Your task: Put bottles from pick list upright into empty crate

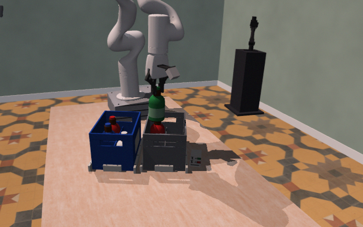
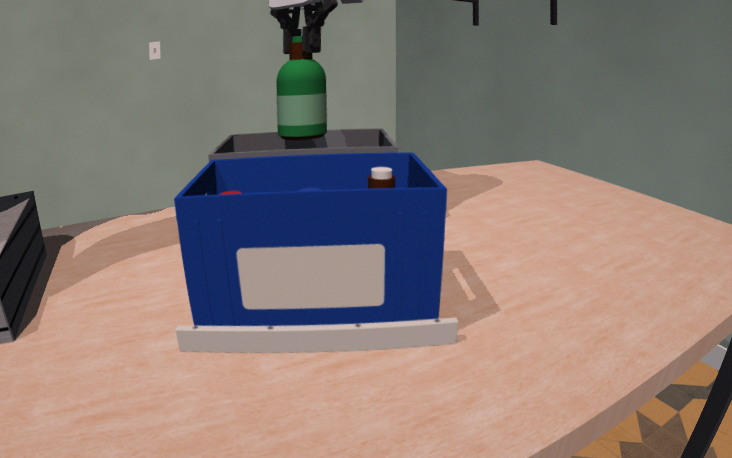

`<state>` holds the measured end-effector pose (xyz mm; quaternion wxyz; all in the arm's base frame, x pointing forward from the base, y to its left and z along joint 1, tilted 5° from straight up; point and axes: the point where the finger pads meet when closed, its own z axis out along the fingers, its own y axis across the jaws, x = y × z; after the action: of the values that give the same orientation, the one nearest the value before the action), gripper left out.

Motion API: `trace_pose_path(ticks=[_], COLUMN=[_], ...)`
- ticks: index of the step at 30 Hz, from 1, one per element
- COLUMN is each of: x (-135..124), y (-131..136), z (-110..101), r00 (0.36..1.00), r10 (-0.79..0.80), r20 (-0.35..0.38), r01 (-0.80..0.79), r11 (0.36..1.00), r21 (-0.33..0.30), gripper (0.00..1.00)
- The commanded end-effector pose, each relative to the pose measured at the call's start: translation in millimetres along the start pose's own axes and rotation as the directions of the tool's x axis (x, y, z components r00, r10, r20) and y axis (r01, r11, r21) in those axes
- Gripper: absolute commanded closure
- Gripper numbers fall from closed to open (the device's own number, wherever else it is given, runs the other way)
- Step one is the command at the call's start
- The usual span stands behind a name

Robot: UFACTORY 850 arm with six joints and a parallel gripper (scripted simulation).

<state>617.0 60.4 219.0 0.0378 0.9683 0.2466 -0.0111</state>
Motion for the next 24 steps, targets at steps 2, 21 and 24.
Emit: trace_pose_path(ticks=[2, 21, 24], x=[0.8, 0.8, 0.8], y=[0.3, 0.4, 0.4], z=[3.1, 20.1, 23.1], r00=[1.0, 1.0, 1.0], r10=[0.0, 0.0, 0.0], r20=[-0.002, -0.002, -0.002], r01=[0.0, 0.0, 0.0], r11=[1.0, 1.0, 1.0], r21=[-0.001, -0.001, -0.001], gripper=[1.0, 1.0, 1.0])
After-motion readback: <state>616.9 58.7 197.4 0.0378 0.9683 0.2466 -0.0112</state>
